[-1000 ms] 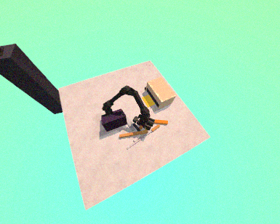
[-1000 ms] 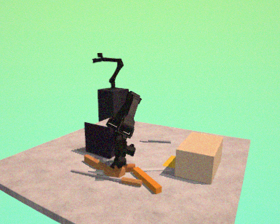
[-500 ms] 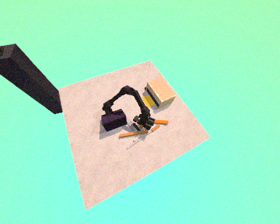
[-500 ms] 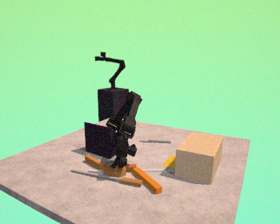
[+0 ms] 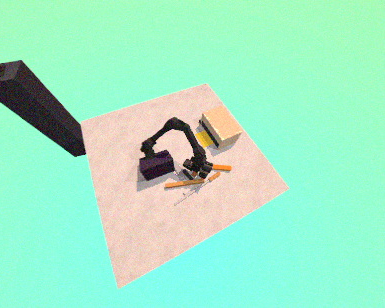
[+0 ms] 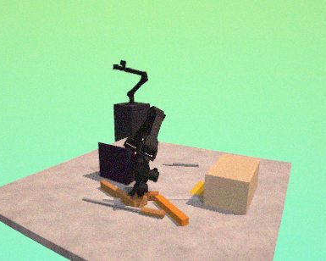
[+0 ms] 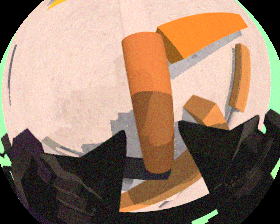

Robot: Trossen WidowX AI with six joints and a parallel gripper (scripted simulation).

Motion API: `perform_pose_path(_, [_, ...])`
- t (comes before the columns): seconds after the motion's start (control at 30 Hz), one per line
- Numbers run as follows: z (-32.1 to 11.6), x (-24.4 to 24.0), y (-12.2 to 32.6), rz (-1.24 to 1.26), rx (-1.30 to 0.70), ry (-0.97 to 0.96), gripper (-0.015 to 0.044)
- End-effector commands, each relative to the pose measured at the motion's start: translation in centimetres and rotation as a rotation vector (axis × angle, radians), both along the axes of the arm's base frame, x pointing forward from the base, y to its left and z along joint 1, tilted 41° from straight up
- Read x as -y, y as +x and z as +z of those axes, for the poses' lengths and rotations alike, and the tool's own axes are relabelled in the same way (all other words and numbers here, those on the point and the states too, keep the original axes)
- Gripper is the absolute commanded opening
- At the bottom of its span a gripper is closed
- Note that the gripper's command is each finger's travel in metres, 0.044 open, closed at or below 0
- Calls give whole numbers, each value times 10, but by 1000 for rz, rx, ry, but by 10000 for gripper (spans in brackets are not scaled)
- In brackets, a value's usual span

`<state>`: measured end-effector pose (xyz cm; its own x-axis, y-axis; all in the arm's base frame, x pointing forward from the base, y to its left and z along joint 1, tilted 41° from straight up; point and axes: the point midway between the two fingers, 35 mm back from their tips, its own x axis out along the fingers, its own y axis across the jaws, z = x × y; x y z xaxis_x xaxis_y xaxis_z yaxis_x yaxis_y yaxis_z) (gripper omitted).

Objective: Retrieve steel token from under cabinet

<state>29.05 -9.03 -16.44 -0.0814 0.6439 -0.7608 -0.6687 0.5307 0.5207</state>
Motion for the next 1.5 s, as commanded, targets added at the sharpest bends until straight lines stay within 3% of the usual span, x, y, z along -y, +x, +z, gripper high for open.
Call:
perform_pose_path(0.0, [0, 0, 0, -1, 2, -5, 270])
perform_pose_path(0.3, [-3, -2, 1, 1, 4, -4, 270])
perform_pose_path(1.1, [-1, -1, 1, -1, 3, -4, 109])
perform_pose_path(1.23, [-1, -1, 1, -1, 3, -4, 4])
perform_pose_path(1.47, [1, -4, 5, -2, 2, -4, 0])
